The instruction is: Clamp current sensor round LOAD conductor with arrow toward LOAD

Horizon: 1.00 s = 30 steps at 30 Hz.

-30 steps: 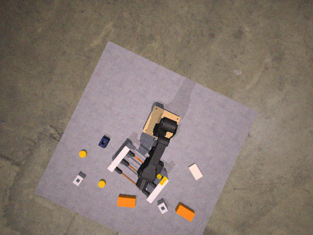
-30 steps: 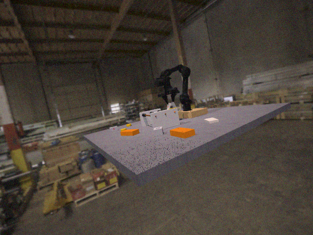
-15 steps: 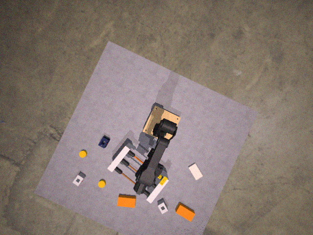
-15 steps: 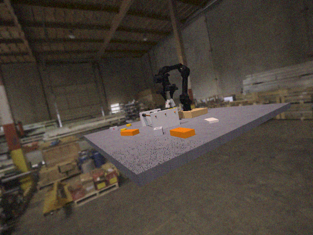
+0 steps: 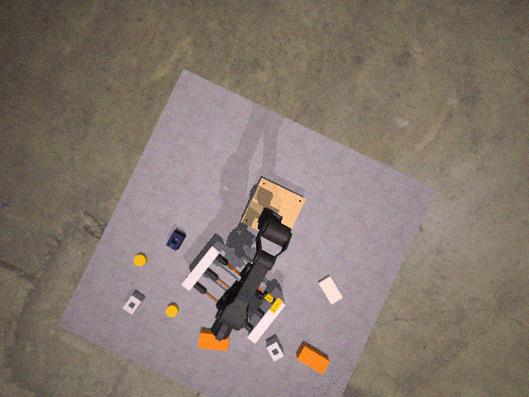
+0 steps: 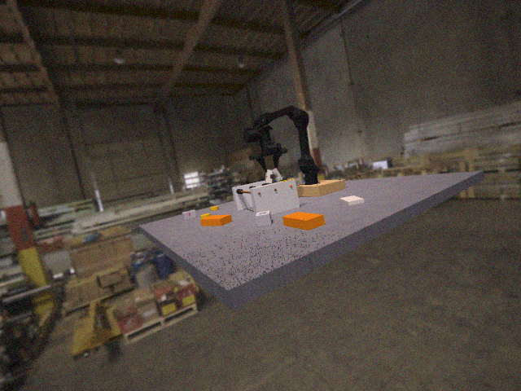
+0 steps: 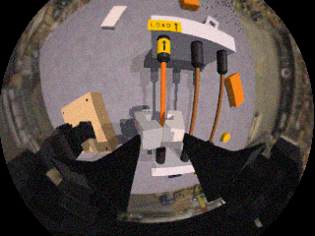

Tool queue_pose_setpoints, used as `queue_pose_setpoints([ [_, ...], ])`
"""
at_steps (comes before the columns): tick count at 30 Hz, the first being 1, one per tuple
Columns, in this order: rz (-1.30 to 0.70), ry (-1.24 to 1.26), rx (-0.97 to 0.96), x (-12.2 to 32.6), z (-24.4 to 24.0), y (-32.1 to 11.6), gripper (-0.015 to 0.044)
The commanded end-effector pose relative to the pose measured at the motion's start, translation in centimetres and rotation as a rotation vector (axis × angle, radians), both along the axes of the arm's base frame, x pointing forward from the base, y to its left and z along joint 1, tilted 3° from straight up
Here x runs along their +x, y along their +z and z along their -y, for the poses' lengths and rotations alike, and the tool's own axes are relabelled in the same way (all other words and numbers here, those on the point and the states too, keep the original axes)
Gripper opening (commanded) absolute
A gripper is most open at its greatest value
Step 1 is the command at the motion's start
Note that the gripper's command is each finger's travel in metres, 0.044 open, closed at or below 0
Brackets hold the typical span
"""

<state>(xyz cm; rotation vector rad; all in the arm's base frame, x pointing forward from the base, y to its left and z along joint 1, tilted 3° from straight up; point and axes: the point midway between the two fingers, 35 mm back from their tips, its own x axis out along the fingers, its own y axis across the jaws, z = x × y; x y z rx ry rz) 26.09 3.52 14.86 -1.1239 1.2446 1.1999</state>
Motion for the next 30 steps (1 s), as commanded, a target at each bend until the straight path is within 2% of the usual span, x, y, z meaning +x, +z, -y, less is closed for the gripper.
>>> queue_pose_setpoints([
  [1, 0.018, -0.012, 0.004, 0.8, 0.1, 0.1, 0.0],
  [30, 0.018, -0.012, 0.004, 0.7, -0.1, -4.7, 0.0],
])
